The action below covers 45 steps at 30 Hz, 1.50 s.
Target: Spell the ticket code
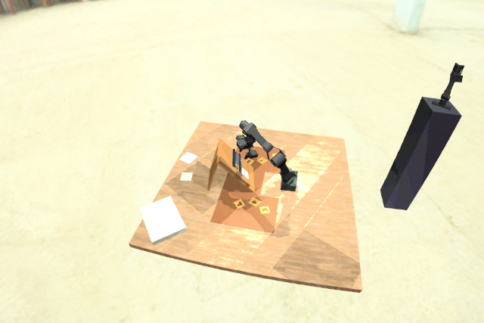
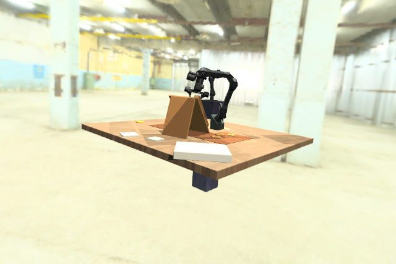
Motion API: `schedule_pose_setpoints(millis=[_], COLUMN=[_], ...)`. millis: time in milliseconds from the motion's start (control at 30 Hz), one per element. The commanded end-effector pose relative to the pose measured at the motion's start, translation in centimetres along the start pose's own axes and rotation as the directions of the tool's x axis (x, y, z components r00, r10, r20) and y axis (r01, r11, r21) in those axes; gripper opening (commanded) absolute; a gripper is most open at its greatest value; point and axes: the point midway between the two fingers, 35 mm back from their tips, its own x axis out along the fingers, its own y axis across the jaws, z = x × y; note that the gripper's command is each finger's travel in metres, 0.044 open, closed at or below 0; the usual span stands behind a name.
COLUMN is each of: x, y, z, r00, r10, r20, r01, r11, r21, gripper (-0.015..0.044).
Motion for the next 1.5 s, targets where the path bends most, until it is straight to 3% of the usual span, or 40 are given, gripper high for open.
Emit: schedule_pose_setpoints(millis=[0,267,1133,1267,1467], x=[-6.2,-9.2,-9.2,-6.1,1.0], y=[1.9,3.1,3.2,4.6,9.2], z=[-0.7,-1.2,-1.2,0.4,2.8], r00=[0.98,0.951,0.951,0.974,0.999], r10=[-0.146,-0.235,-0.235,-0.167,-0.024], r20=[0.138,0.201,0.202,0.156,0.031], r01=[0.201,0.292,0.293,0.211,0.036], r11=[0.77,0.468,0.464,0.4,0.2], r21=[-0.606,-0.834,-0.836,-0.892,-0.979], gripper=[0.042,0.044,0.044,0.034,0.034])
